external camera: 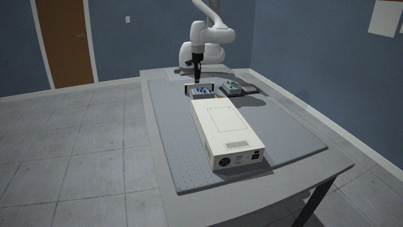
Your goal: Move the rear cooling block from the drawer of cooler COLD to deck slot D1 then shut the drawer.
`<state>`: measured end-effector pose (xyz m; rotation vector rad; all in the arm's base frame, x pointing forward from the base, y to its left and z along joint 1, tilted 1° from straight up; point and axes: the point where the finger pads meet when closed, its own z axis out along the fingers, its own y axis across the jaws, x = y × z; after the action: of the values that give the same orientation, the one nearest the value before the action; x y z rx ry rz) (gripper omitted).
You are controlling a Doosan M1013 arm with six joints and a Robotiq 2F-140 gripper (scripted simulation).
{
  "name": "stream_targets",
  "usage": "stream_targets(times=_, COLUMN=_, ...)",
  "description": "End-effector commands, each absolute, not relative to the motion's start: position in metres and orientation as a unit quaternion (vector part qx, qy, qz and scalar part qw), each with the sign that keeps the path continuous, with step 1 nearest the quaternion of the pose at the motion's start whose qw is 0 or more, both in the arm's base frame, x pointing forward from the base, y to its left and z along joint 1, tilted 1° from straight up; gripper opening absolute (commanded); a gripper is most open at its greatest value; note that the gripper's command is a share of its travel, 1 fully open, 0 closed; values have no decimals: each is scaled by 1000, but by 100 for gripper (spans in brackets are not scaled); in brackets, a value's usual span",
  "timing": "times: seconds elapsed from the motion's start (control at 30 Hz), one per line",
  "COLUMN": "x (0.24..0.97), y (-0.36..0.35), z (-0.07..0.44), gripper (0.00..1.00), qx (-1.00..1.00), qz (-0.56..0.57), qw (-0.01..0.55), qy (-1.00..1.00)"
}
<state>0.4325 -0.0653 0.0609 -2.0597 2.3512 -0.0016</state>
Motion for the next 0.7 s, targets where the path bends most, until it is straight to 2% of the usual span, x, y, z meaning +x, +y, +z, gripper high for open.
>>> stream_targets(times=0.0, x=437, y=-66, z=62, gripper=10, qx=-659, qz=-1, qw=8, qy=752)
stream_targets(times=0.67, x=461, y=-69, z=62, gripper=10, qx=-659, qz=-1, qw=8, qy=752)
